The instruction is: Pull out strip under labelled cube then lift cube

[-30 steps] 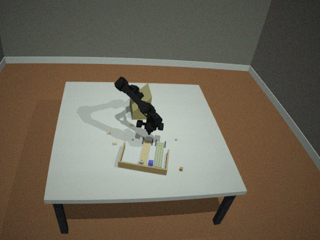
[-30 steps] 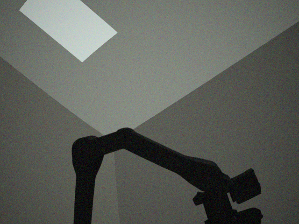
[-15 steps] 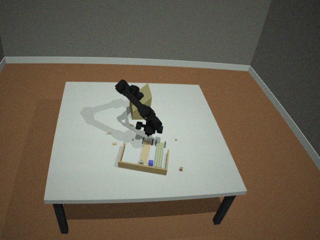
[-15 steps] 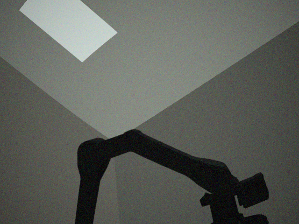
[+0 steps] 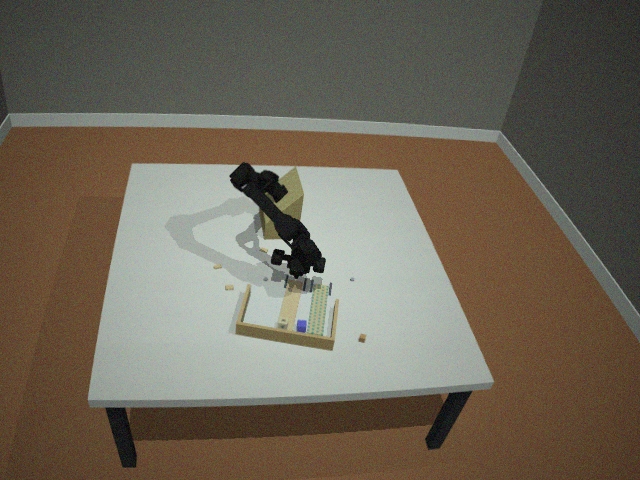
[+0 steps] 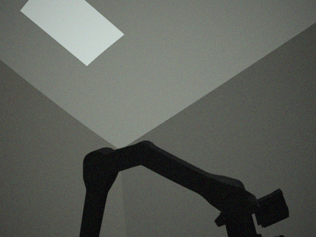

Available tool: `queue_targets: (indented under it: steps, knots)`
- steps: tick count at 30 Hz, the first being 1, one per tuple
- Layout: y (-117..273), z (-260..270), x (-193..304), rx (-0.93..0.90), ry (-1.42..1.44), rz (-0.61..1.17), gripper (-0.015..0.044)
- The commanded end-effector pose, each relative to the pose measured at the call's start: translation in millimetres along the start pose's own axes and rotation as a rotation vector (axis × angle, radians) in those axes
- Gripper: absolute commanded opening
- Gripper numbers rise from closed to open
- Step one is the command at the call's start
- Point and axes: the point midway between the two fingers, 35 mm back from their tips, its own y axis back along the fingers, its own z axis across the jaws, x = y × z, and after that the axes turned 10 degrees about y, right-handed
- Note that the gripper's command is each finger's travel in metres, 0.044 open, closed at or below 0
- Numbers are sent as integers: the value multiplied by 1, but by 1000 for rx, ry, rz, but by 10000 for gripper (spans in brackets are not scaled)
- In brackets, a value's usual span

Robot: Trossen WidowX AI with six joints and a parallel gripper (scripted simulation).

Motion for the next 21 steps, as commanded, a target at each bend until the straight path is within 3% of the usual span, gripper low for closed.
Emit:
queue_targets:
  steps: [1, 21]
  knots:
    - [-9, -1, 2, 7, 9, 4, 0]
    - [-39, -2, 1, 11, 9, 4, 0]
